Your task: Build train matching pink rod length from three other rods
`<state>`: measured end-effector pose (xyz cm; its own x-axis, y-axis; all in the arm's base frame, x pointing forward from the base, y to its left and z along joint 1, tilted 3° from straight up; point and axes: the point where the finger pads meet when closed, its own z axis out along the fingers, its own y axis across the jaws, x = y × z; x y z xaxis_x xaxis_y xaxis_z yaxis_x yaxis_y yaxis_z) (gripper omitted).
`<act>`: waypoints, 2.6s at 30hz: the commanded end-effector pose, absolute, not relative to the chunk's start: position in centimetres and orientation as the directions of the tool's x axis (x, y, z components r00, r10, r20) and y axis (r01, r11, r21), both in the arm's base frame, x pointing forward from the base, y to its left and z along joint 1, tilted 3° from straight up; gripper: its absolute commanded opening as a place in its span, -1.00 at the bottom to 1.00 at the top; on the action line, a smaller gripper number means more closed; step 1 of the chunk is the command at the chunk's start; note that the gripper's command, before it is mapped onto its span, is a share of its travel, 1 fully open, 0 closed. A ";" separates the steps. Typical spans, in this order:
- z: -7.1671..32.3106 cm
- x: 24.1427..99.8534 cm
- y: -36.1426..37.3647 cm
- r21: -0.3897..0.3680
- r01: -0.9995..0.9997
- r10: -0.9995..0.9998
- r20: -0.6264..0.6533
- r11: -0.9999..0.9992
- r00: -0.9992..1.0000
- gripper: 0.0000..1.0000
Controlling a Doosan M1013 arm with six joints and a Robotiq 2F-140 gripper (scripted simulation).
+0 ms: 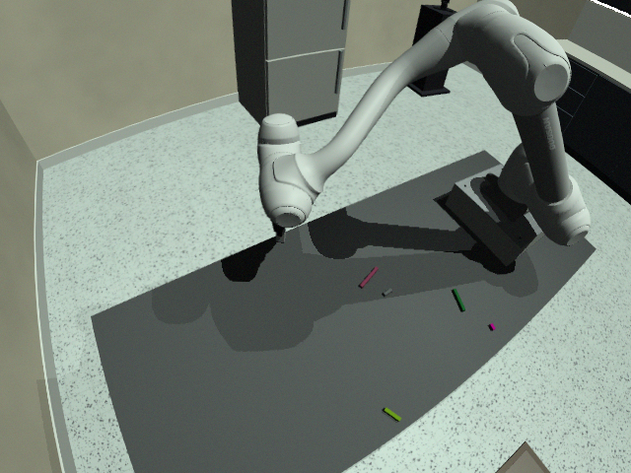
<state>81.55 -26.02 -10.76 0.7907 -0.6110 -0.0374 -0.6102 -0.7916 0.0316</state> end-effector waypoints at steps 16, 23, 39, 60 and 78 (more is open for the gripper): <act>-11.1 81.5 -26.2 0.034 -0.609 -0.610 -0.034 -0.792 0.792 -0.75; -10.7 81.5 -26.2 0.034 -0.609 -0.610 -0.034 -0.792 0.792 -0.75; -2.2 81.9 -26.2 0.034 -0.609 -0.610 -0.034 -0.792 0.792 -0.75; -0.1 77.0 -22.1 0.038 -0.711 -0.712 -0.029 -0.702 0.702 -0.75; 1.1 63.5 -13.5 0.045 -0.893 -0.894 -0.016 -0.448 0.447 -0.75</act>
<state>66.18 -15.31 0.73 0.5064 -0.8617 -0.0308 -0.8602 -0.5074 0.0522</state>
